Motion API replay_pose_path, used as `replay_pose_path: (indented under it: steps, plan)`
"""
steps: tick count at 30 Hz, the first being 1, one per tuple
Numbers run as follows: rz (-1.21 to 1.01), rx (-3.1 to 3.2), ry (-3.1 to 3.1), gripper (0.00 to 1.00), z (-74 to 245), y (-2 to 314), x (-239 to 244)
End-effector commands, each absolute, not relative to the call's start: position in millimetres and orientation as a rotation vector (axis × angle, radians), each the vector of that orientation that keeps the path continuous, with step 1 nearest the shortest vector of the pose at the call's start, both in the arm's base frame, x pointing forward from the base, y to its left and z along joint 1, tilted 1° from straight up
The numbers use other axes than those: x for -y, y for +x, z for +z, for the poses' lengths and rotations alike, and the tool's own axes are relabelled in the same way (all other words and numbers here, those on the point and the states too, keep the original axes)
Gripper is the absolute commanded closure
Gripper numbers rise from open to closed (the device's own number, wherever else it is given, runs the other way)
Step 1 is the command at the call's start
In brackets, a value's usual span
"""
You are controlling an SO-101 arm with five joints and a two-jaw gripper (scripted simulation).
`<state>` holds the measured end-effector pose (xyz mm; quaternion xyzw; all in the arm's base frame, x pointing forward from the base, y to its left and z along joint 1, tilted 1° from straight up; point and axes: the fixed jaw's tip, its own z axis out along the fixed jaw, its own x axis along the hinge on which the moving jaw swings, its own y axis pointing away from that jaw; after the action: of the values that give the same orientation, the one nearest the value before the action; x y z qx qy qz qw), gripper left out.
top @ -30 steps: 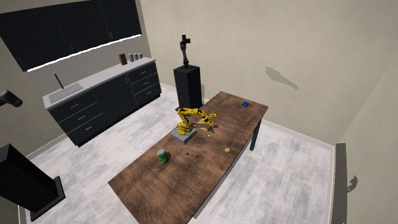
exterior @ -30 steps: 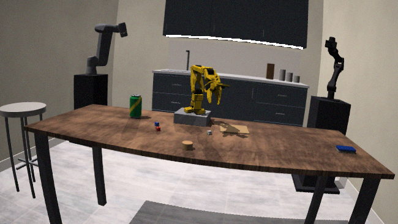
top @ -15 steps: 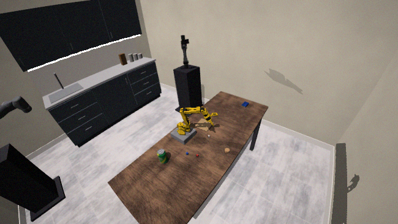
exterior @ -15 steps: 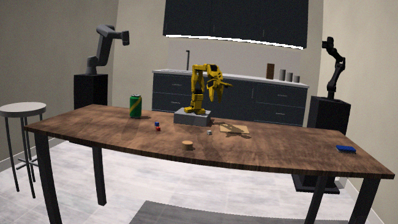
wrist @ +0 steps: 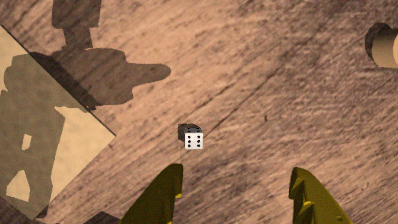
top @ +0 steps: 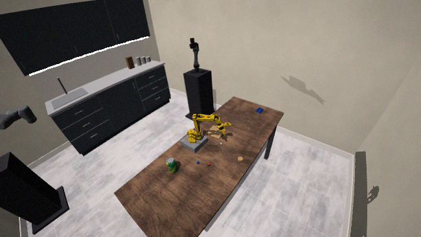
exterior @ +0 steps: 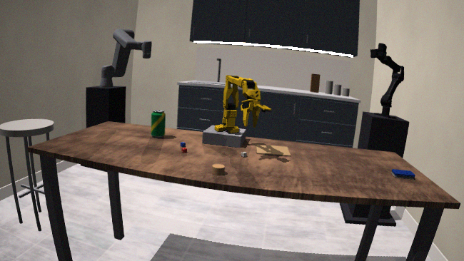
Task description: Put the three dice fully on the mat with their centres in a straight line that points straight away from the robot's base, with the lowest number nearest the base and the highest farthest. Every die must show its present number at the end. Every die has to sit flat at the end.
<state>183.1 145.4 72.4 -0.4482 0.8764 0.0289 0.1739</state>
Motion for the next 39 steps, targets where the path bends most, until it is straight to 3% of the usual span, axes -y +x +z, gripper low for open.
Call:
replay_pose_path:
  steps: [1, 14, 39]
  plan:
    - [0.056, -2.581, -1.346, 0.75, 48.8, 176.9, -142.5]
    - [-0.002, -2.792, -1.456, 0.75, 4.0, 159.1, -129.1]
    - [-0.004, -2.790, -1.481, 0.75, 0.9, 158.3, -128.5]
